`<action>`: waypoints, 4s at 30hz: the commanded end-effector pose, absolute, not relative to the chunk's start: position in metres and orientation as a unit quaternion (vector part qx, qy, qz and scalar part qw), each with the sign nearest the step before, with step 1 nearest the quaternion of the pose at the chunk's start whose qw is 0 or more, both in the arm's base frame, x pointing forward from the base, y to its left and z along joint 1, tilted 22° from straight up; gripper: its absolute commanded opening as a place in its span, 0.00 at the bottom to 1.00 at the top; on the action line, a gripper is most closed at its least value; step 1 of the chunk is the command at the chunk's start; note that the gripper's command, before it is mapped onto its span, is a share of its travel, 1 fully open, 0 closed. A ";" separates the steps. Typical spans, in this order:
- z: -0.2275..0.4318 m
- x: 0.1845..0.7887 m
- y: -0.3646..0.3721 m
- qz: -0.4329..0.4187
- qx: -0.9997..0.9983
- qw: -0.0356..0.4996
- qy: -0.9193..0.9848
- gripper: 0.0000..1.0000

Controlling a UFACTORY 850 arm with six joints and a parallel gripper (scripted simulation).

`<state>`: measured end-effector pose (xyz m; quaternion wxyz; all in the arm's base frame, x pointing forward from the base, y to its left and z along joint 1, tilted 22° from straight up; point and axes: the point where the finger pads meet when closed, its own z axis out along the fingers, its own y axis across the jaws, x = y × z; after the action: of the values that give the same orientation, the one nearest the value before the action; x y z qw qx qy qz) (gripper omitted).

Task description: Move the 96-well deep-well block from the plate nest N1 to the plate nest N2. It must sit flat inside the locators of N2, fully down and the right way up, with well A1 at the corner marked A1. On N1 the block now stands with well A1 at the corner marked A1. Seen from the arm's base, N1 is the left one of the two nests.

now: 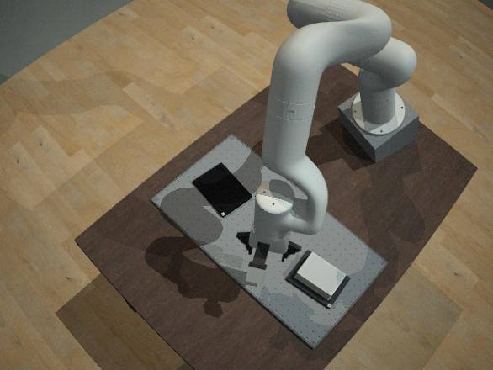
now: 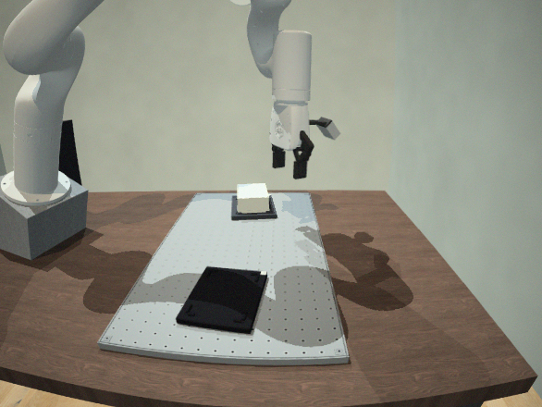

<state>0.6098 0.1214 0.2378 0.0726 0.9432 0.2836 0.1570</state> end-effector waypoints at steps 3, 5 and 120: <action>0.224 0.599 0.143 0.148 0.913 0.095 0.369 1.00; 0.220 0.595 0.150 0.145 0.902 0.101 0.395 1.00; 0.090 0.553 0.247 0.091 0.630 0.167 0.753 1.00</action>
<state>0.5515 0.2468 0.0912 0.1665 0.6304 0.7528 0.0906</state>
